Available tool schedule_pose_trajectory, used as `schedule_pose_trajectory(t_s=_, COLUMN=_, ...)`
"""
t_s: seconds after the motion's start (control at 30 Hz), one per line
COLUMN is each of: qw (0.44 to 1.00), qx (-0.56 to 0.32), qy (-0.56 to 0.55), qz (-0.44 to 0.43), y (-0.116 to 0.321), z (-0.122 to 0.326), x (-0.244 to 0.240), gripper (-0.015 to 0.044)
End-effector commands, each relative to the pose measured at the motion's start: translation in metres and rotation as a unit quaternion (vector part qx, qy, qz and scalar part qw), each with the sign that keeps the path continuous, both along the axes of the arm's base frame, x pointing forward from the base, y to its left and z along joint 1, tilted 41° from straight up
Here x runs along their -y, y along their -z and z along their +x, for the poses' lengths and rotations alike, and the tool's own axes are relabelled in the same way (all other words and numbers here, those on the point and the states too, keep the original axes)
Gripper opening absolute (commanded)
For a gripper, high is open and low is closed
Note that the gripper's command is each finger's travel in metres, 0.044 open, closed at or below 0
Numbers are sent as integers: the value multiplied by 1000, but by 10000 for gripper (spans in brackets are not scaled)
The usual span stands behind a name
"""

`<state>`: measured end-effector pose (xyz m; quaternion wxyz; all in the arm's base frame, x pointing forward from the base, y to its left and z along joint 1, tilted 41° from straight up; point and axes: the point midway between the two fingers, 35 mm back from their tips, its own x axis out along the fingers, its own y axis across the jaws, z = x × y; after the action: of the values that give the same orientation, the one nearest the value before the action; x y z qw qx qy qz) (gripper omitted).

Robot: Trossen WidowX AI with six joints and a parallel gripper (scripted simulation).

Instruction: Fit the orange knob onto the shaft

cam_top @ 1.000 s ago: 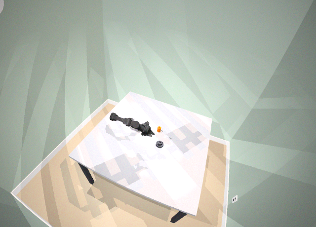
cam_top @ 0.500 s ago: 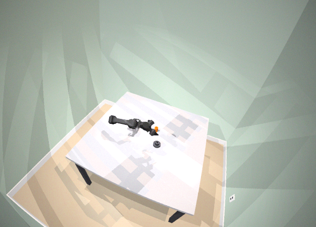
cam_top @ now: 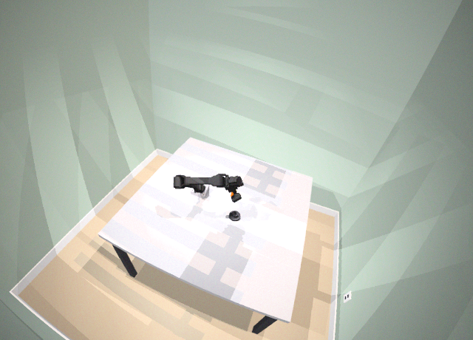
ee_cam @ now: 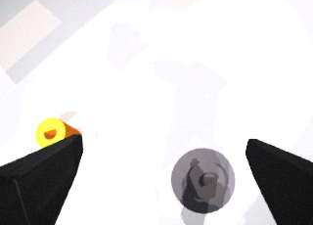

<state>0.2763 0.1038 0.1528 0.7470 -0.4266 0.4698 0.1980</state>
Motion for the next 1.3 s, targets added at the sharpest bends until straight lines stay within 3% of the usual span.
schedule_pose_trajectory(t_s=0.0, qw=977, qx=-71, qy=199, qz=-15, y=58, z=-16, x=-34, gripper=440)
schedule_pose_trajectory(t_s=0.53, qw=885, qx=-3, qy=452, qz=-115, y=136, z=-56, x=-62, gripper=440)
schedule_pose_trajectory(t_s=1.07, qw=881, qx=3, qy=459, qz=-118, y=143, z=-57, x=-69, gripper=440)
schedule_pose_trajectory(t_s=1.27, qw=881, qx=3, qy=459, qz=-119, y=170, z=-53, x=-47, gripper=440)
